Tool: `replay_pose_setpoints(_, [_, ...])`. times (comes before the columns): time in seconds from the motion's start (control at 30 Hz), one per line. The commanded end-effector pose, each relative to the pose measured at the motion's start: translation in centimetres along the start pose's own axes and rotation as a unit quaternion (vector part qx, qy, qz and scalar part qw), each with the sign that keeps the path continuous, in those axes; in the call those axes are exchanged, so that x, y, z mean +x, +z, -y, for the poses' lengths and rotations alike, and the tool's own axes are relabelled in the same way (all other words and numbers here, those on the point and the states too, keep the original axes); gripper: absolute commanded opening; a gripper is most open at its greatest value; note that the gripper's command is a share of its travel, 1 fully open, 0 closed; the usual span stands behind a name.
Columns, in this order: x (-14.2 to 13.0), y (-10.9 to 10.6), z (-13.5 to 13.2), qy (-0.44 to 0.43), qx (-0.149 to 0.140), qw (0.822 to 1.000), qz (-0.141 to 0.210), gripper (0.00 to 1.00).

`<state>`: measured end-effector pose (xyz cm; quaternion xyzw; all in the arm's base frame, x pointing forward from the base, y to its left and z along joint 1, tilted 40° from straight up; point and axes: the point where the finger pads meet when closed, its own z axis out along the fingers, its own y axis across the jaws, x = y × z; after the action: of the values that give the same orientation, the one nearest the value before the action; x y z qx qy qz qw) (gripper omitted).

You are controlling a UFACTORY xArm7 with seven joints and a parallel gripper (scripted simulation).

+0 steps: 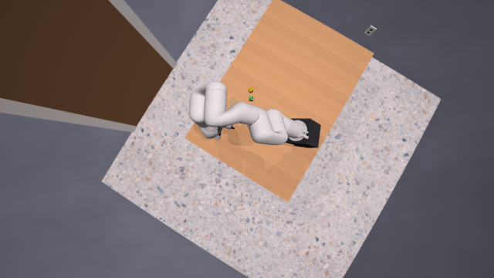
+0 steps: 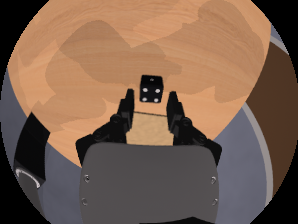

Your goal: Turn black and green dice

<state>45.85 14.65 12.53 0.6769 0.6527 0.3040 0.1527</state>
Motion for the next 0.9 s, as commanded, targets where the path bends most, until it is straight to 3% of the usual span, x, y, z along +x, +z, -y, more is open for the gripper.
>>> replay_pose_setpoints(0.0, [0.0,0.0,-0.1,0.000,-0.001,1.000,0.000,0.47])
replay_pose_setpoints(0.87, [0.0,3.4,-0.1,0.000,-0.001,1.000,0.000,0.47])
